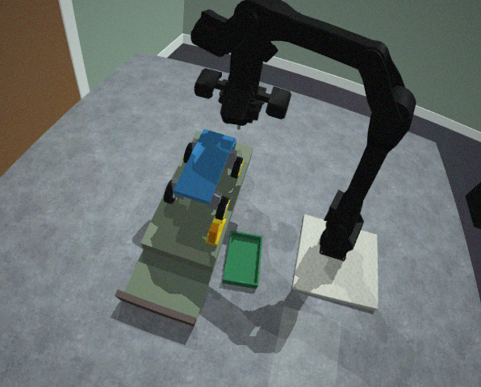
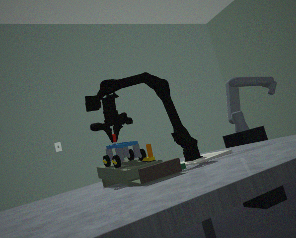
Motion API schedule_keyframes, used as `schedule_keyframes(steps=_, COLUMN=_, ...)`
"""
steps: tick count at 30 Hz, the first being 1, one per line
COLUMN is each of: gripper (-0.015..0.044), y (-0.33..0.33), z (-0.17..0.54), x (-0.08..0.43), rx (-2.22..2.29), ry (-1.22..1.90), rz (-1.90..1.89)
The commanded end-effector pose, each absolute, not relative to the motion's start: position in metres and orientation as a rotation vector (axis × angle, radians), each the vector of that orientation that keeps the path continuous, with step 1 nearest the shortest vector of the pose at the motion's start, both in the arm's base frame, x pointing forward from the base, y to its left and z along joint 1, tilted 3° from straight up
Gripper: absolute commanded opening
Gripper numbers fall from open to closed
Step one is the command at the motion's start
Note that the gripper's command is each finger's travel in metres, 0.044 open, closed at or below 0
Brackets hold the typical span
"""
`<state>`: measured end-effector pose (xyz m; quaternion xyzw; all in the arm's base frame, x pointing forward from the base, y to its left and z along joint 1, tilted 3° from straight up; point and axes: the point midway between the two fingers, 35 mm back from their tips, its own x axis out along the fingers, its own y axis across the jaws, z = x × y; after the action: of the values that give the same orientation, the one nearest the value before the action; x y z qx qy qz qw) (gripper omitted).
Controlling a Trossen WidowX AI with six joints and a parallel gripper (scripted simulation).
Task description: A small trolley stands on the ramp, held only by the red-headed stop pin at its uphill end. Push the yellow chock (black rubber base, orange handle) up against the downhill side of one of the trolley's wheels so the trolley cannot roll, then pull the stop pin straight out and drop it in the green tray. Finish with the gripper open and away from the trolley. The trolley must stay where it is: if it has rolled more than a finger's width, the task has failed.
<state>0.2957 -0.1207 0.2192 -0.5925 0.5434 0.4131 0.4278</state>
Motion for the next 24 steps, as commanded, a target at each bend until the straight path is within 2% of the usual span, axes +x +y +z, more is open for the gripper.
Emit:
schedule_keyframes(steps=1, gripper=0.0, y=-0.121, z=0.219, x=0.283, rx=-1.483, ry=1.35, rz=1.027)
schedule_keyframes(steps=19, gripper=0.0, y=-0.125, z=0.213, x=0.222, rx=-1.482, ry=1.354, rz=1.031)
schedule_keyframes(steps=24, gripper=0.0, y=-0.125, z=0.213, x=0.22, rx=-1.482, ry=1.354, rz=1.031)
